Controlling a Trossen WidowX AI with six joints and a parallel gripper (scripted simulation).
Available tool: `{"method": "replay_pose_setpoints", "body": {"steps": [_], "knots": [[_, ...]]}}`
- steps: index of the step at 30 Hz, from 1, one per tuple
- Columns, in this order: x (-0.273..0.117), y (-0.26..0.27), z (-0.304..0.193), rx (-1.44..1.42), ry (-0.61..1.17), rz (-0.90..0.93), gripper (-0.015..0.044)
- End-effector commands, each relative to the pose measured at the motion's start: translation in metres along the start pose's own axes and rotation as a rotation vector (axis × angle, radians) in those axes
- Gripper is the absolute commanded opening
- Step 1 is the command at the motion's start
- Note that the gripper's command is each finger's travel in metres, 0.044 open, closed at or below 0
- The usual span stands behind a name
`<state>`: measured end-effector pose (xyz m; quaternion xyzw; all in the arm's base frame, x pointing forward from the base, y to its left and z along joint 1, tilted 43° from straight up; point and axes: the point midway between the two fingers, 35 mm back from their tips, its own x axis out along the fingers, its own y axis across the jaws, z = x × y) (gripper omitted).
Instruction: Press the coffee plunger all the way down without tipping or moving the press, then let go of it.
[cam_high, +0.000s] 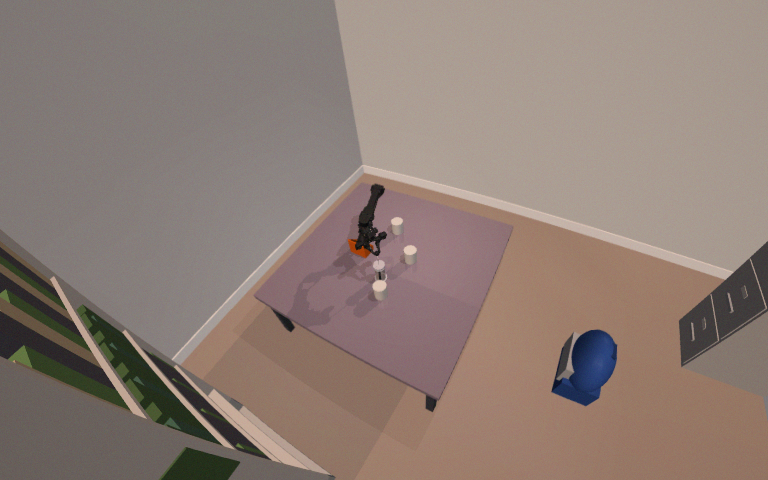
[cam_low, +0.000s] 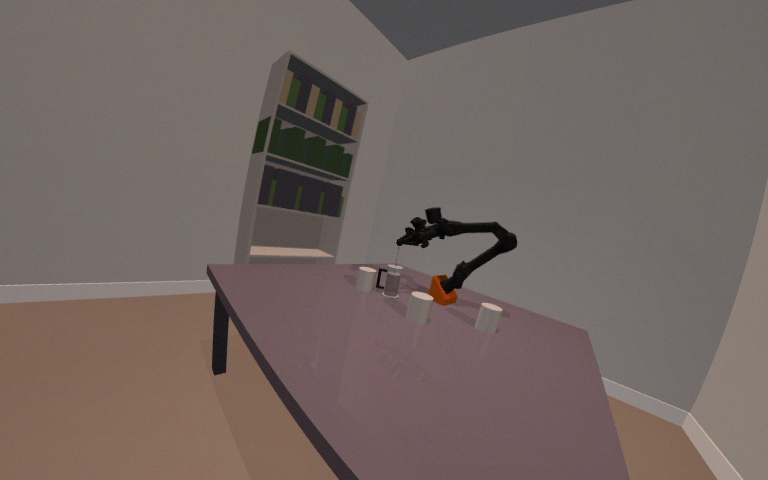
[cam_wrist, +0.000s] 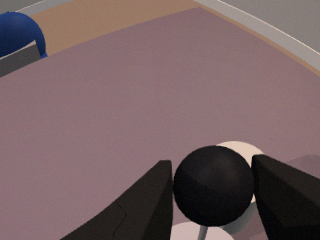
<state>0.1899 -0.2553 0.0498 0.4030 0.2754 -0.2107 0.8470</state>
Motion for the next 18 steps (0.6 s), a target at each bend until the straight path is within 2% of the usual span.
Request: {"method": "replay_pose_setpoints", "body": {"steps": [1, 18], "knots": [[0.010, -0.001, -0.024, 0.030, 0.054, 0.001, 0.0116], [0.026, 0.000, -0.048, 0.030, 0.054, 0.001, 0.0116]]}}
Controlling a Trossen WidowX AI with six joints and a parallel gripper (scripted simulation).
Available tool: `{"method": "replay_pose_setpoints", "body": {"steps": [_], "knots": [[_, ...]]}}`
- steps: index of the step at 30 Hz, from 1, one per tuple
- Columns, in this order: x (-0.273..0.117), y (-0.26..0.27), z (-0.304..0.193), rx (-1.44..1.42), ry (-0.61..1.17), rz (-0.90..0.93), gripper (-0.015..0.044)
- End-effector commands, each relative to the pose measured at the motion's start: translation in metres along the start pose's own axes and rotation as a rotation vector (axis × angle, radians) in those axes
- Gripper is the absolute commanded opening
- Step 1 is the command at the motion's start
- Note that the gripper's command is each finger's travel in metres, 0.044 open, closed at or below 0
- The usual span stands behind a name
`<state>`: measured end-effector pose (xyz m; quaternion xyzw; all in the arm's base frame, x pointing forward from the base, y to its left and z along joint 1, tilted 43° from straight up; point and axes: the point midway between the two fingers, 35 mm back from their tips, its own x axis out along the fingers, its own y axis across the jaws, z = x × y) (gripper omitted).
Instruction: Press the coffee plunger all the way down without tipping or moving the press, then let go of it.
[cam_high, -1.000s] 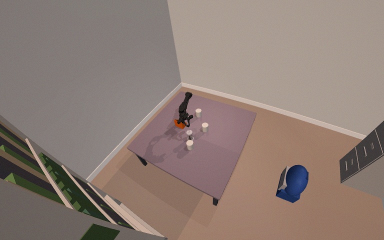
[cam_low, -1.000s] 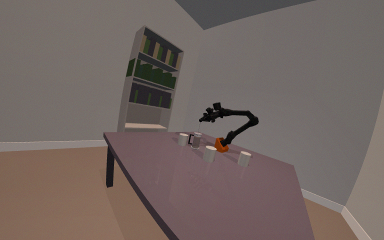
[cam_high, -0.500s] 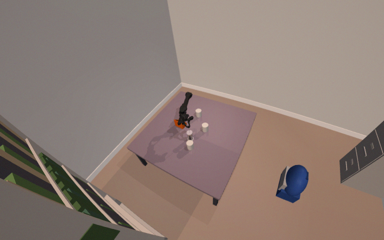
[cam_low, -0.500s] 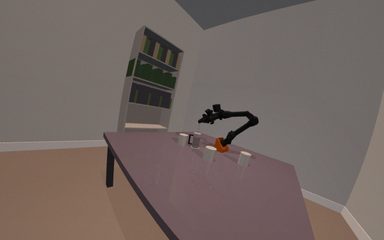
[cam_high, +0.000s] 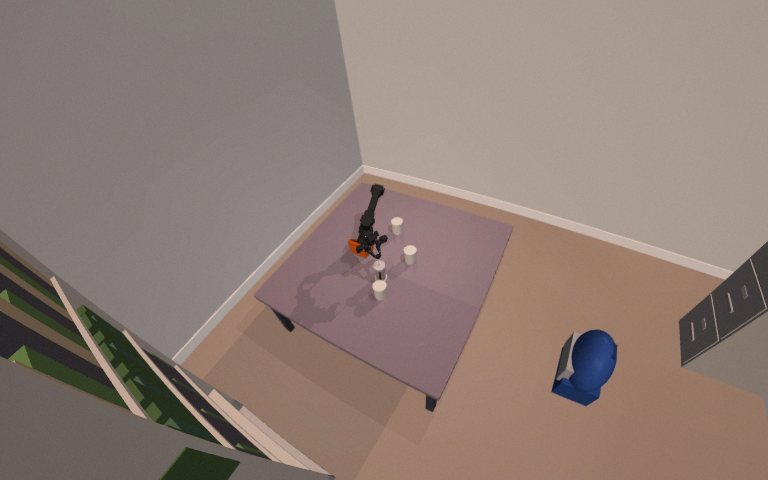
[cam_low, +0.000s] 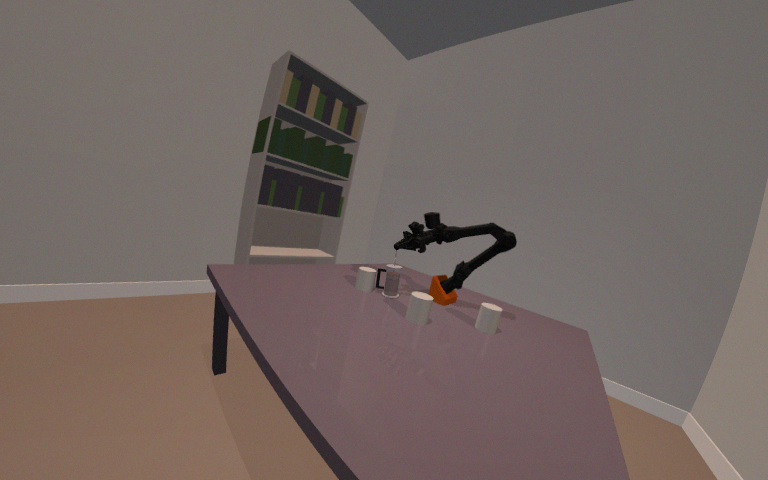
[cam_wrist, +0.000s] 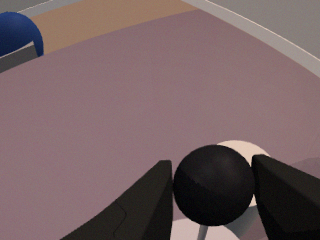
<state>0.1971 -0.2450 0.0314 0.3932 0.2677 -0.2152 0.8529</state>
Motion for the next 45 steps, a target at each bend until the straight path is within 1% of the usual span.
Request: {"method": "replay_pose_setpoints", "body": {"steps": [1, 17, 26, 45], "knots": [[0.011, 0.000, -0.033, 0.046, 0.078, 0.005, 0.0116], [0.028, 0.003, -0.051, 0.047, 0.076, 0.007, 0.0116], [0.036, 0.003, -0.048, 0.047, 0.075, 0.008, 0.0116], [0.038, 0.004, -0.045, 0.045, 0.075, 0.011, 0.0116]]}}
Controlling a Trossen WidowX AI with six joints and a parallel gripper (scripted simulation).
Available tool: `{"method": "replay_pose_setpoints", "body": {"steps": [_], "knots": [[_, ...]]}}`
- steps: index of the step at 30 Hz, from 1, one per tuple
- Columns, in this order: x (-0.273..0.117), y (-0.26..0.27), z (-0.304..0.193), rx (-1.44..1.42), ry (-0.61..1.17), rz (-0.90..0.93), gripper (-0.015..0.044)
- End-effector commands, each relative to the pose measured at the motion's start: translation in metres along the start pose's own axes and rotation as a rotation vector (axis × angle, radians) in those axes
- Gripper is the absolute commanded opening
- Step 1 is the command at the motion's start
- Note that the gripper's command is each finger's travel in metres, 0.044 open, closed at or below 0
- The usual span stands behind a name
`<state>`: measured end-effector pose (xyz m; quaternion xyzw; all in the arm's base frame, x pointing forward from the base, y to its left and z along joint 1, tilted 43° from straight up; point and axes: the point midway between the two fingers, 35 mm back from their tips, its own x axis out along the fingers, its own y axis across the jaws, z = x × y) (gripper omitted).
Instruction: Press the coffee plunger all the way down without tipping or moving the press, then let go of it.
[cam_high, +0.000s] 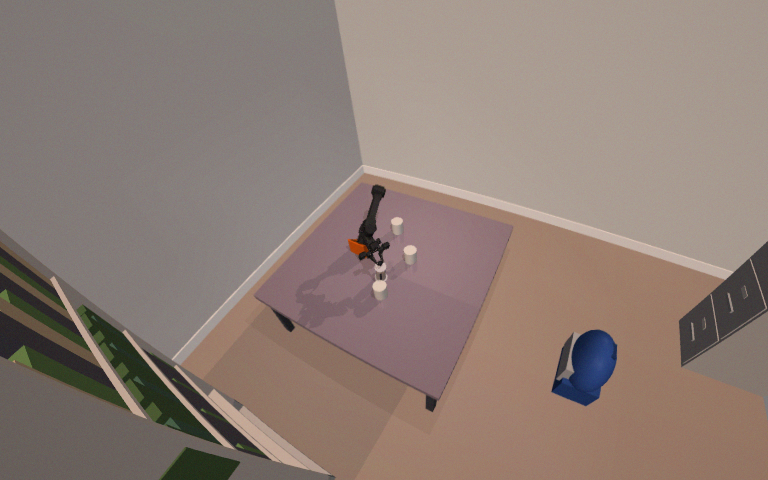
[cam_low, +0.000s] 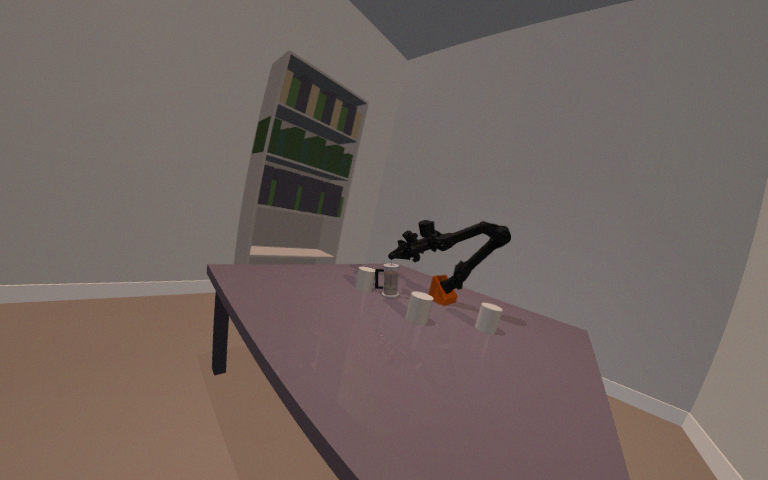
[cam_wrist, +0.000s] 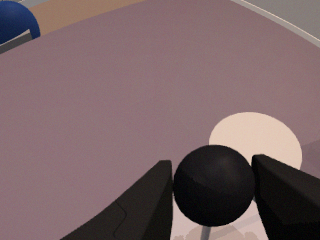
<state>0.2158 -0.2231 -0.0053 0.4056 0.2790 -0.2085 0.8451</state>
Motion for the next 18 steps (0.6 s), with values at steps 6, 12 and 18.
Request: {"method": "replay_pose_setpoints", "body": {"steps": [6, 12, 18], "knots": [[0.0052, 0.0005, -0.0124, 0.026, 0.041, 0.006, 0.0116], [0.0054, 0.0006, -0.0120, 0.026, 0.041, 0.007, 0.0116], [0.0056, 0.0007, -0.0117, 0.025, 0.041, 0.007, 0.0116]]}}
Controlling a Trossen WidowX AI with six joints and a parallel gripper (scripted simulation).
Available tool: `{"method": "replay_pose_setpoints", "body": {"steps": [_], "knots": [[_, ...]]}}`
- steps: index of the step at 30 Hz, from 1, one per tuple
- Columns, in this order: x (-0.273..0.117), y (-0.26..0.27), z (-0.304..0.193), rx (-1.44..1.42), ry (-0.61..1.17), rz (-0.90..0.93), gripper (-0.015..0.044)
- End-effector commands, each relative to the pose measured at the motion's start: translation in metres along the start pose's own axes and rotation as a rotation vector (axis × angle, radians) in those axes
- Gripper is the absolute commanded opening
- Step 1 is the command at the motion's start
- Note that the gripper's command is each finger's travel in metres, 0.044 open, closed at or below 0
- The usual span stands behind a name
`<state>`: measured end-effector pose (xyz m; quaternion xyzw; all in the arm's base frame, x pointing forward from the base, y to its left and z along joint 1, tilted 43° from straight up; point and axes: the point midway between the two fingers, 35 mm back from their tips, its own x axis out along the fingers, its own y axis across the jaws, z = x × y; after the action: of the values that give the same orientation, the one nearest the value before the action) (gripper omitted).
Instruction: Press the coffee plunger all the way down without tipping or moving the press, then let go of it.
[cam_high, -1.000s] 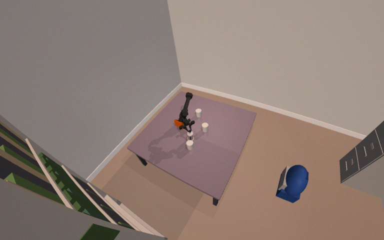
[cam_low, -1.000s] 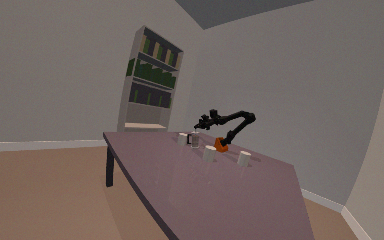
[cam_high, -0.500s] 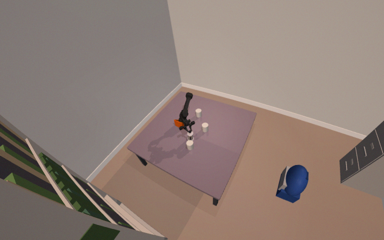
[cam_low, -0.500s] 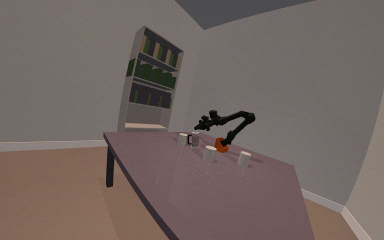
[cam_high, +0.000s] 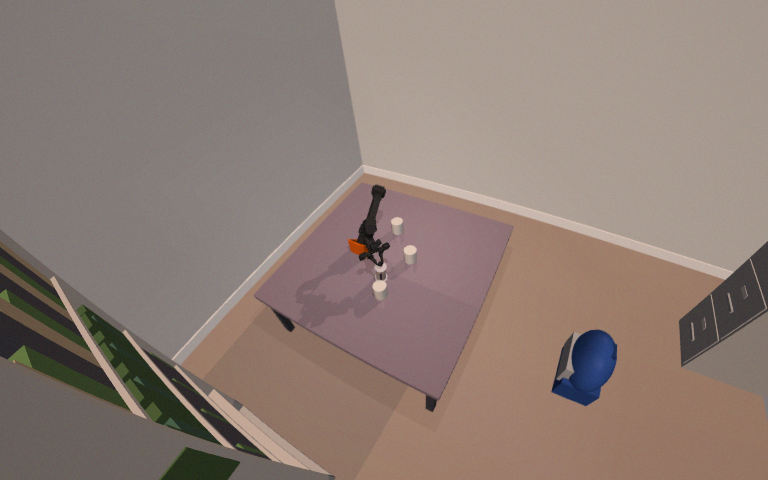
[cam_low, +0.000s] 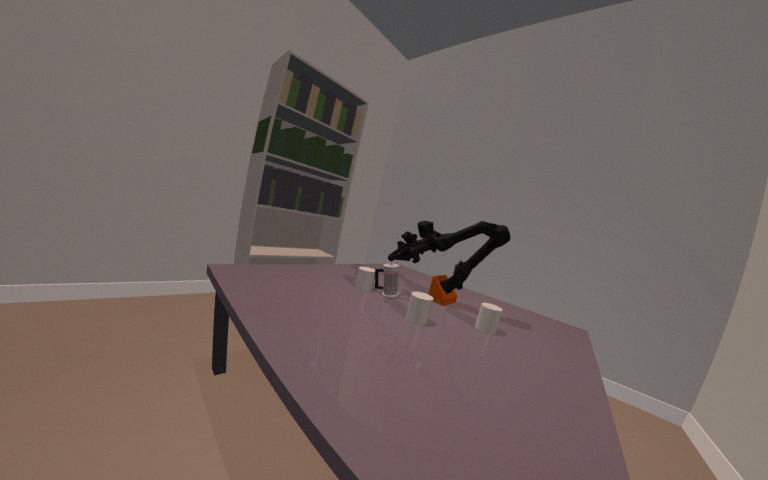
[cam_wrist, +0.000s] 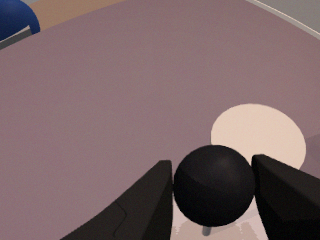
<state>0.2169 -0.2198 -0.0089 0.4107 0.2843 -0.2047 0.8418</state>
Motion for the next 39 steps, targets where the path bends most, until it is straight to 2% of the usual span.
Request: {"method": "replay_pose_setpoints", "body": {"steps": [1, 39], "knots": [[0.0031, 0.0001, -0.0073, 0.019, 0.025, 0.004, 0.0116], [0.0016, 0.0001, -0.0033, 0.006, 0.013, 0.004, 0.0116]]}}
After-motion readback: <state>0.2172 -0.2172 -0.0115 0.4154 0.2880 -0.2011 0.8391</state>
